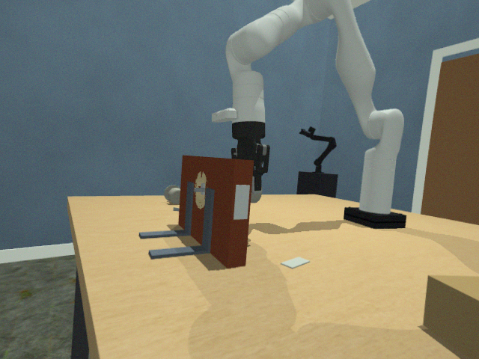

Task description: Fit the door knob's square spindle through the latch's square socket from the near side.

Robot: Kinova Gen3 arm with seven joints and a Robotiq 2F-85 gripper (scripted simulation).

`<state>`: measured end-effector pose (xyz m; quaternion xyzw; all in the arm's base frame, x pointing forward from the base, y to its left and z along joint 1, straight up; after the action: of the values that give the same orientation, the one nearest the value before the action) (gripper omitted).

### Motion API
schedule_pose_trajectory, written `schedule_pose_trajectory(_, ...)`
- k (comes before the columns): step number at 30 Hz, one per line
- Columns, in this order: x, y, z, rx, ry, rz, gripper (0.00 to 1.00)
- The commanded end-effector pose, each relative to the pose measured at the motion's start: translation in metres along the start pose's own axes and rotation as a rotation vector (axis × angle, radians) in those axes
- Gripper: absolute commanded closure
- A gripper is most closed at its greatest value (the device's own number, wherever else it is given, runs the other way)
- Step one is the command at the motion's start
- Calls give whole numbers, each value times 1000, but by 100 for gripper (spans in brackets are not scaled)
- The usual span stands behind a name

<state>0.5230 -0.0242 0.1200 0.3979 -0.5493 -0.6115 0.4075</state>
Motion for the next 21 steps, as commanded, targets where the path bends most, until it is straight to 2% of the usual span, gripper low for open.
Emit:
schedule_pose_trajectory(1, -1, 1, -3, 3, 0, -1, 37)
schedule_pose_trajectory(21, -1, 1, -5, 3, 0, -1, 37)
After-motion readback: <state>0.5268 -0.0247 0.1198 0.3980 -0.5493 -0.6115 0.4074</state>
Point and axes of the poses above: the point where the finger pads meet when closed, its own y axis back along the fingers, its own x axis across the jaws, z = x × y, the point moved 4 cm from there along y, back along the fingers, and after that the axes turned 12 degrees about -y, right-handed, at the moved point
